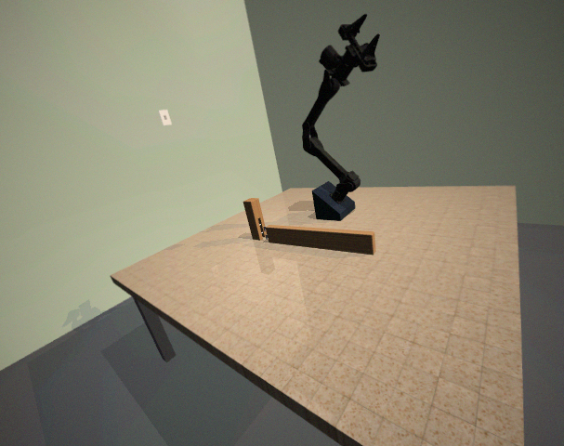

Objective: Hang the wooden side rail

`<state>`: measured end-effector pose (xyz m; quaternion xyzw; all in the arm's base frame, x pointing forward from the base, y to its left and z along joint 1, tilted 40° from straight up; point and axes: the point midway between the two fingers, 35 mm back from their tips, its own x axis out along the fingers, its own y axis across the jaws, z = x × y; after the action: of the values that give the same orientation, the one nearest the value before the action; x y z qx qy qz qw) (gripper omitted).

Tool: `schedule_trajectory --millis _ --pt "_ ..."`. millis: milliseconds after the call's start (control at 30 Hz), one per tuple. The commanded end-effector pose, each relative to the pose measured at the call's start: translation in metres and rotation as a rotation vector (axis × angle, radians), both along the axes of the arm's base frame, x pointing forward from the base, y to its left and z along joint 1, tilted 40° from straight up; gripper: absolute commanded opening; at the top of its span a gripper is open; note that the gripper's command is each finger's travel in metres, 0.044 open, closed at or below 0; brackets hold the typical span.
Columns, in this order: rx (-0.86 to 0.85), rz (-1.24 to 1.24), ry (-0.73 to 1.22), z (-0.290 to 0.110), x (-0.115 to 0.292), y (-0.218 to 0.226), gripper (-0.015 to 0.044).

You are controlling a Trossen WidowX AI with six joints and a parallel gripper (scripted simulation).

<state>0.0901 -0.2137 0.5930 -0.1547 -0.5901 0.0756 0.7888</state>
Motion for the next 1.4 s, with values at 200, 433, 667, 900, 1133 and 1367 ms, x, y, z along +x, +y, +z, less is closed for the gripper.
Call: schedule_trajectory --millis 200,433,667,900,1133,1367 --pt "-0.099 0.025 0.017 0.005 -0.013 0.045 0.0440" --pt "-0.141 0.004 0.024 0.016 -0.036 0.082 0.0440" --pt "-0.320 -0.151 -0.050 0.028 -0.062 0.171 0.0440" --pt "-0.510 -0.277 -0.074 0.020 -0.052 0.261 0.0440" --pt "-0.708 -0.388 -0.063 -0.007 -0.012 0.337 0.0440" --pt "-0.885 -0.453 0.027 -0.052 0.052 0.387 0.0440"
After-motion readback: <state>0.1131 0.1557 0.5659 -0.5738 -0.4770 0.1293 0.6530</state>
